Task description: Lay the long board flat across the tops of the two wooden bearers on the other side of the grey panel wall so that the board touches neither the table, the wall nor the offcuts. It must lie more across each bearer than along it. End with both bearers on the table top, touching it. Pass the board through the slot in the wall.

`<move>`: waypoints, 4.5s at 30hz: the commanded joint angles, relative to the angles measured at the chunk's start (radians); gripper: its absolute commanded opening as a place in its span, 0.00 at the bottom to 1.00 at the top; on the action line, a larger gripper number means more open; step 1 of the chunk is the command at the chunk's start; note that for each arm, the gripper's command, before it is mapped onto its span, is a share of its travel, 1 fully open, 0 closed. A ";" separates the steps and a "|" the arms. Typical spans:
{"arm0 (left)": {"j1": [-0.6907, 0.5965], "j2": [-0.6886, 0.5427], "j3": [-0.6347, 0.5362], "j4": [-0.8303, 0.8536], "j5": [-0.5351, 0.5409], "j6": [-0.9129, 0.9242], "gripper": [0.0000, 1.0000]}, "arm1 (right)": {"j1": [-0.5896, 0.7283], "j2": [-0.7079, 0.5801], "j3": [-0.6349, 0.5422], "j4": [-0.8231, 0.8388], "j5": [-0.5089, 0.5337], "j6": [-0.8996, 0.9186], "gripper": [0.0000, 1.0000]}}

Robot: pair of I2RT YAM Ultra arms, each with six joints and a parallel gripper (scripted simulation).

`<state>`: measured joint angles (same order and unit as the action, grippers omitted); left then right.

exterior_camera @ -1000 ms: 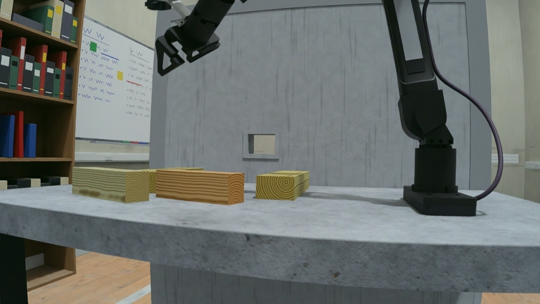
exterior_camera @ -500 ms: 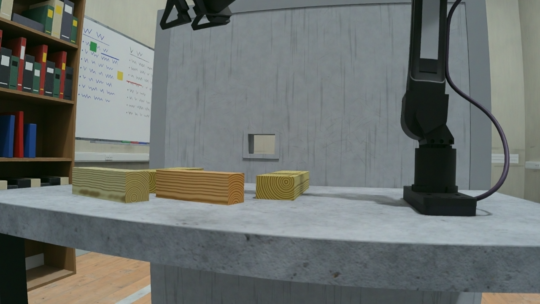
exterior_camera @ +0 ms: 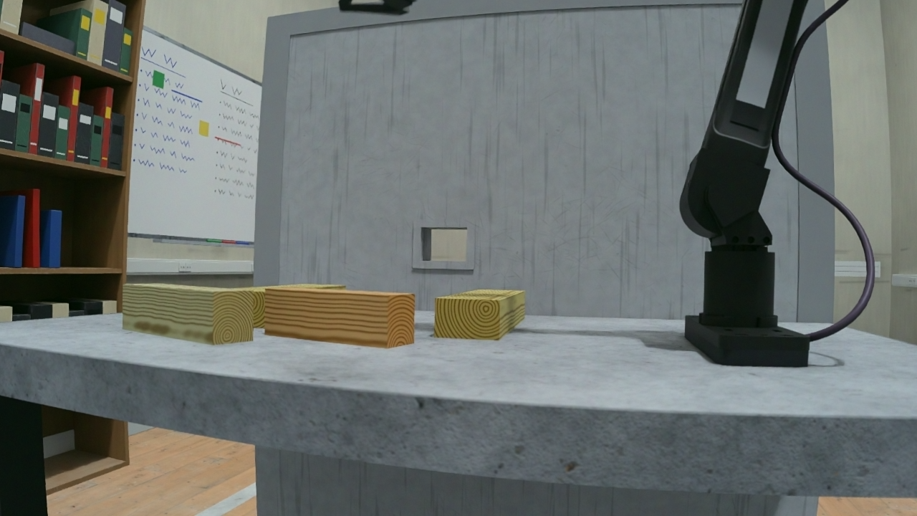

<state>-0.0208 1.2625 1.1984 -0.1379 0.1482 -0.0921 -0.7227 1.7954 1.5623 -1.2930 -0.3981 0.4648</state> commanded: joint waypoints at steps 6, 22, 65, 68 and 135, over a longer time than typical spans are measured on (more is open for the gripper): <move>0.019 -0.091 -0.055 0.075 -0.069 0.050 1.00 | 0.116 0.146 0.133 -0.084 -0.038 0.253 0.75; 0.037 -0.229 -0.148 0.148 -0.155 0.104 1.00 | 0.335 0.447 0.328 -0.143 -0.043 0.612 0.75; 0.013 -0.250 -0.143 0.131 -0.149 0.101 1.00 | 0.404 0.433 0.144 0.060 -0.060 0.650 0.75; 0.013 -0.250 -0.143 0.131 -0.149 0.101 1.00 | 0.407 0.444 0.132 0.093 -0.067 0.656 0.75; 0.013 -0.250 -0.143 0.131 -0.149 0.101 1.00 | 0.409 0.367 0.324 -0.174 -0.128 0.646 0.00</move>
<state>0.0002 1.0424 1.0485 -0.0025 0.0032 -0.0006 -0.3164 2.2005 1.8450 -1.4143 -0.4583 1.1179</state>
